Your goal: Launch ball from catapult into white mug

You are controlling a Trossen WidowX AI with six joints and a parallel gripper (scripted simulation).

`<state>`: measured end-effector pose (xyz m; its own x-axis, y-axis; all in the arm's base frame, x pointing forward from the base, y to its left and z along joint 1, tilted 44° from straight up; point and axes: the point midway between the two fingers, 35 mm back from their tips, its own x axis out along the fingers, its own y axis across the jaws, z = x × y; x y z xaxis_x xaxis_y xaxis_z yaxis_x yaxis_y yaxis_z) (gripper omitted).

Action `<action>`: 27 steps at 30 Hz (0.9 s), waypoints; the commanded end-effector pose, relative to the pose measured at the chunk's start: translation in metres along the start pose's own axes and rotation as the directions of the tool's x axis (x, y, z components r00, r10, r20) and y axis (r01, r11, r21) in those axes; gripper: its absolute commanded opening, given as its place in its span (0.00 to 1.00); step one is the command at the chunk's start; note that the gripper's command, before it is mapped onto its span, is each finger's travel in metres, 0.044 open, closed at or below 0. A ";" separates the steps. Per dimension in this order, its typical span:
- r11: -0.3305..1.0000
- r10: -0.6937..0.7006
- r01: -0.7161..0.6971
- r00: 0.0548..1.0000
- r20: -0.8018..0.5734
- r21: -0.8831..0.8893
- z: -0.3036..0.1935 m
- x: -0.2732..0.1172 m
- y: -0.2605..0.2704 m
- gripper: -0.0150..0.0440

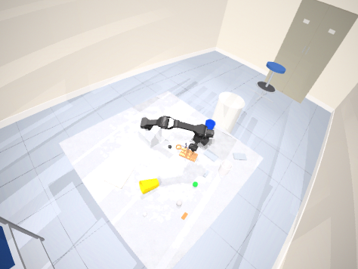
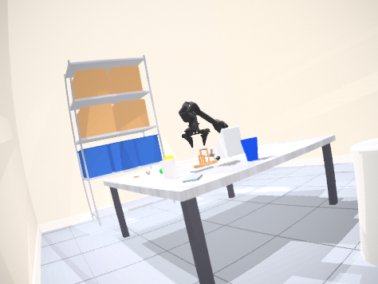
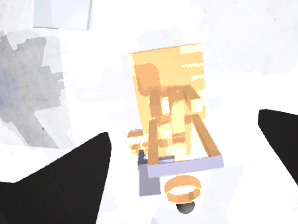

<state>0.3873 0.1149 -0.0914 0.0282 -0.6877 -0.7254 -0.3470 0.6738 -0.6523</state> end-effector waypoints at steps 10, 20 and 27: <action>1.000 -0.001 0.001 1.000 -0.001 0.005 -0.001 0.043 -0.002 1.00; 1.000 -0.001 0.001 1.000 -0.001 0.005 -0.001 0.059 -0.002 1.00; 1.000 -0.001 0.001 1.000 -0.001 0.005 -0.001 0.071 -0.002 1.00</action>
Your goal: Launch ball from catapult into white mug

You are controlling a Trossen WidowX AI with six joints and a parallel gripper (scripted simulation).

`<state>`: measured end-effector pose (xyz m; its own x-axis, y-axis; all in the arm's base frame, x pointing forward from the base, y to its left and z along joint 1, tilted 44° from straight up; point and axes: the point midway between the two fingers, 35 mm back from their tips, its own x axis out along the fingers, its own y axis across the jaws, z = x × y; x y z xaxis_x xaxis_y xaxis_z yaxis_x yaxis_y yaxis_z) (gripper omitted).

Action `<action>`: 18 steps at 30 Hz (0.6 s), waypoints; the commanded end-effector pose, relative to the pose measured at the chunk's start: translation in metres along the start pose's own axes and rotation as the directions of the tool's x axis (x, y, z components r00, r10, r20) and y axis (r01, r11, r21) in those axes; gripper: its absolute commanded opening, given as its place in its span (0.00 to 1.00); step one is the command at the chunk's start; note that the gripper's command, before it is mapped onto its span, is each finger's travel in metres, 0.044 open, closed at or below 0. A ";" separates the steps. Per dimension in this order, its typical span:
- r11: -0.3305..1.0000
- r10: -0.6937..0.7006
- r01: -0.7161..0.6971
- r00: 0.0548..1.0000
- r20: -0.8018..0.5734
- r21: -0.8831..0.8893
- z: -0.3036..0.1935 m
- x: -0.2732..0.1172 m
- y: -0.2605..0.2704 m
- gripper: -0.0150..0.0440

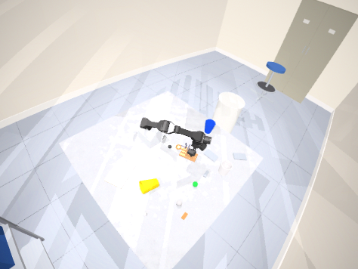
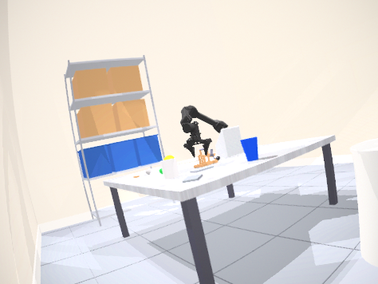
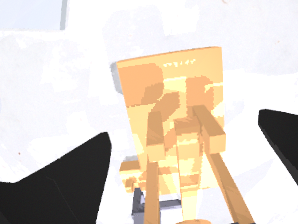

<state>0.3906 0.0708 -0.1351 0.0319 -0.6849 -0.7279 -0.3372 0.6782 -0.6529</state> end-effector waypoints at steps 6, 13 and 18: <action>1.000 -0.004 0.004 1.000 -0.006 -0.006 -0.002 0.018 0.000 1.00; 1.000 -0.005 0.005 1.000 -0.007 -0.006 -0.003 0.030 0.000 1.00; 1.000 -0.006 0.006 1.000 -0.007 -0.006 -0.004 0.034 0.000 1.00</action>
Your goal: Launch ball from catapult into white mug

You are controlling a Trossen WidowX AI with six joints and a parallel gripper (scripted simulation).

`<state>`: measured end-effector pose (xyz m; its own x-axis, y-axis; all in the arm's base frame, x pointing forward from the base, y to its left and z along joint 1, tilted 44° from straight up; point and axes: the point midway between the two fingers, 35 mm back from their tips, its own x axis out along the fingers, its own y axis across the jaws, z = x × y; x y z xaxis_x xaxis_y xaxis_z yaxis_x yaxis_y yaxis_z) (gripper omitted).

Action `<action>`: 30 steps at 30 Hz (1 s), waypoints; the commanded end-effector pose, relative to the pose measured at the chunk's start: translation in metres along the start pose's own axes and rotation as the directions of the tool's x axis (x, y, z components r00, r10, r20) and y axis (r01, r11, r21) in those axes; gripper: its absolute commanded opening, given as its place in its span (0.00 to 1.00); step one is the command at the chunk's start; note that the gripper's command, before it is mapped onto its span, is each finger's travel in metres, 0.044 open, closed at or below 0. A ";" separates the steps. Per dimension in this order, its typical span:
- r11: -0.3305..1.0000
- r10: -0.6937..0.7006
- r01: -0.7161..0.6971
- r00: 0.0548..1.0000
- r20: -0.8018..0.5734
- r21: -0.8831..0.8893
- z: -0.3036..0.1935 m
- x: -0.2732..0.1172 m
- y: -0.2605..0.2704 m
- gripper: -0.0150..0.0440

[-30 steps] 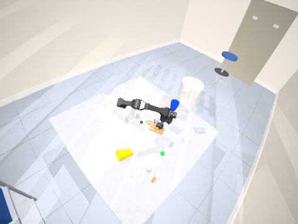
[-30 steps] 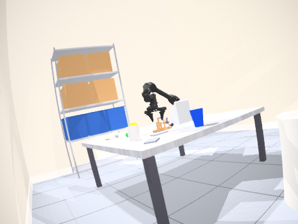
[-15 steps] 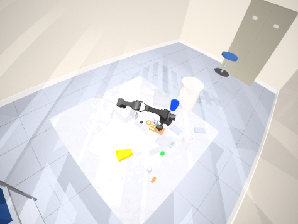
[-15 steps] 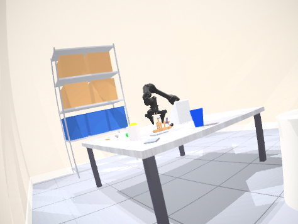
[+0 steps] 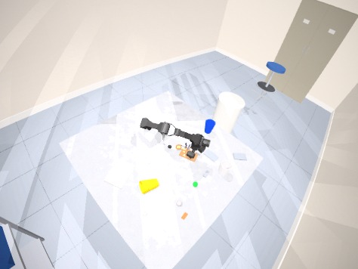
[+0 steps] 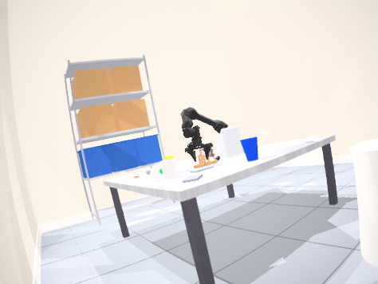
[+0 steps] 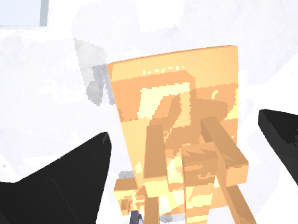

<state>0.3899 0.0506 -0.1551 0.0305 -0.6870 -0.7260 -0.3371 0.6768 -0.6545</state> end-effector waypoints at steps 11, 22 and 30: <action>1.000 0.000 0.000 1.000 -0.002 -0.001 -0.001 0.002 0.000 0.60; 1.000 0.002 -0.002 1.000 -0.002 -0.001 0.000 -0.023 0.001 0.28; 1.000 0.001 -0.001 1.000 -0.003 -0.005 0.001 -0.047 0.002 0.25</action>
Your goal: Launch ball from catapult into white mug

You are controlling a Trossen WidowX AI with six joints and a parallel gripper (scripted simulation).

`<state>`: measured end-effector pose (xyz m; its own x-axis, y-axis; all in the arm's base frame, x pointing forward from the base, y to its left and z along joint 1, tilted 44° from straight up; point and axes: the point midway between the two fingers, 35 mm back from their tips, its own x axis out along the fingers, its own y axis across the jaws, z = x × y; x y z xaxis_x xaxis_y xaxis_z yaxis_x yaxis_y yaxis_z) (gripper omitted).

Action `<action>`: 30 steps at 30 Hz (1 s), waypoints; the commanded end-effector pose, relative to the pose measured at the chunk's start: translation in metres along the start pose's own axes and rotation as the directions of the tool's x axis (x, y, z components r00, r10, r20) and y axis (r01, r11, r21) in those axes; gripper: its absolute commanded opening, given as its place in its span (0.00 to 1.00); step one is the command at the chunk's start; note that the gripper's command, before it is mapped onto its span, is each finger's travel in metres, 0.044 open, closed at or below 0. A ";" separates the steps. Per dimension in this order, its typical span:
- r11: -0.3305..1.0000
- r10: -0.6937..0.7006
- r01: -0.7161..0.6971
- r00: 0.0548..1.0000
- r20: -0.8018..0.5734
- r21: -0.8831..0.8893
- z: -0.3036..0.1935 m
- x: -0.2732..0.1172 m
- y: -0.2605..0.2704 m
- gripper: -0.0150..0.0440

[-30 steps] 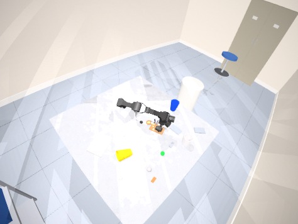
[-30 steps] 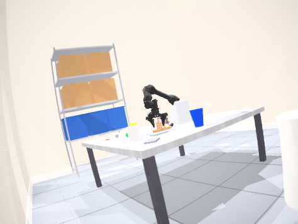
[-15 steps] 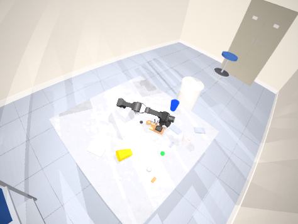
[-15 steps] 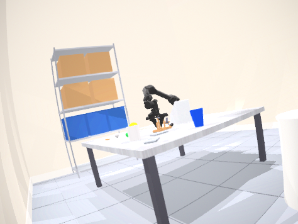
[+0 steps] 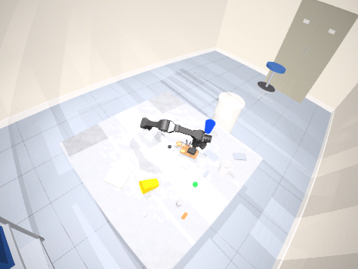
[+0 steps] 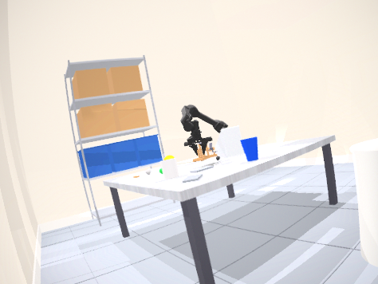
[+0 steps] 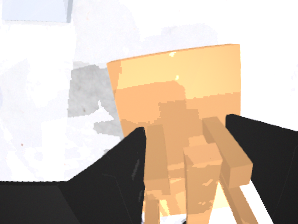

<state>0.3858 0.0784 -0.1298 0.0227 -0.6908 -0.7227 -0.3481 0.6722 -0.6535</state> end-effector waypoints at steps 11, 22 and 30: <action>1.000 0.002 -0.002 1.000 0.006 0.006 0.003 0.008 -0.002 0.25; 1.000 0.001 -0.001 1.000 0.006 0.005 0.003 0.026 -0.002 0.25; 1.000 -0.001 0.001 1.000 0.005 0.004 0.003 0.039 -0.002 0.25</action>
<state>0.3900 0.0525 -0.1543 0.0205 -0.6887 -0.7247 -0.3383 0.6773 -0.6533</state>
